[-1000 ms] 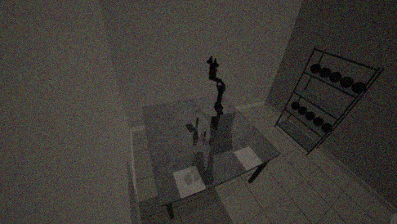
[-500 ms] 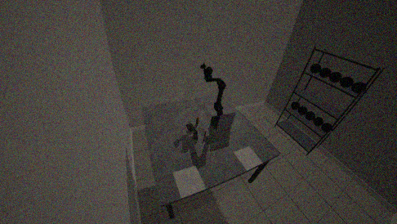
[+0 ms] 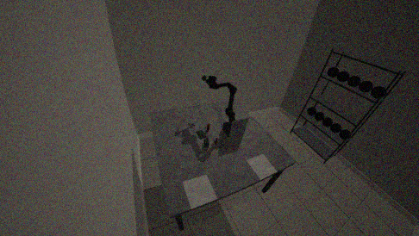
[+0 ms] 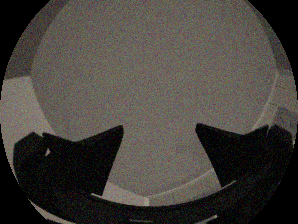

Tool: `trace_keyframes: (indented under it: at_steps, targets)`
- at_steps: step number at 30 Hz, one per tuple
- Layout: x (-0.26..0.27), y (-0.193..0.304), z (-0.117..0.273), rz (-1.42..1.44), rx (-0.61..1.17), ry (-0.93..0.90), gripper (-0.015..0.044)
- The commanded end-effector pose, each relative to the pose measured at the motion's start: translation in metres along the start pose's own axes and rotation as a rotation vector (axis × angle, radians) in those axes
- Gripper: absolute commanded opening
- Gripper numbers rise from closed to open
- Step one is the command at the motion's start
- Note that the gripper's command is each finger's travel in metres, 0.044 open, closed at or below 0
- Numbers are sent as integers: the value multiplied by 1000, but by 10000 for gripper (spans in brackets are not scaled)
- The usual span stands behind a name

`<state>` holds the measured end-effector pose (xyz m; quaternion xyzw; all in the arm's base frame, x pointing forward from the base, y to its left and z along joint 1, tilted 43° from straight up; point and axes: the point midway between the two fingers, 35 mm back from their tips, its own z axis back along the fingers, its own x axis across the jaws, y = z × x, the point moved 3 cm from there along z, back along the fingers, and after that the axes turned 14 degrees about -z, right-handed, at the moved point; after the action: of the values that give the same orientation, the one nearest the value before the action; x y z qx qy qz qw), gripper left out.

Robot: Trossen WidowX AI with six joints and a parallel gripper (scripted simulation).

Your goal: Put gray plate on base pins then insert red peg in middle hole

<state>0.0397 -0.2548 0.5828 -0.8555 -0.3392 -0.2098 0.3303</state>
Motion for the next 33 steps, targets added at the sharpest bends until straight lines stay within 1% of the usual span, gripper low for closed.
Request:
trace_keyframes:
  at_steps: [1, 7, 12, 18, 22, 26, 33]
  targets:
    - [-2, 57, 0, 37, 167, 34, 440]
    - [3, 142, 20, 86, 425, 52, 440]
    - [6, 214, 56, 160, 654, 47, 440]
    - [11, 263, 91, 249, 826, 26, 440]
    - [21, 310, 137, 337, 1010, -19, 440]
    - [30, 349, 192, 439, 1188, -85, 440]
    - [42, 395, 298, 707, 1479, -263, 440]
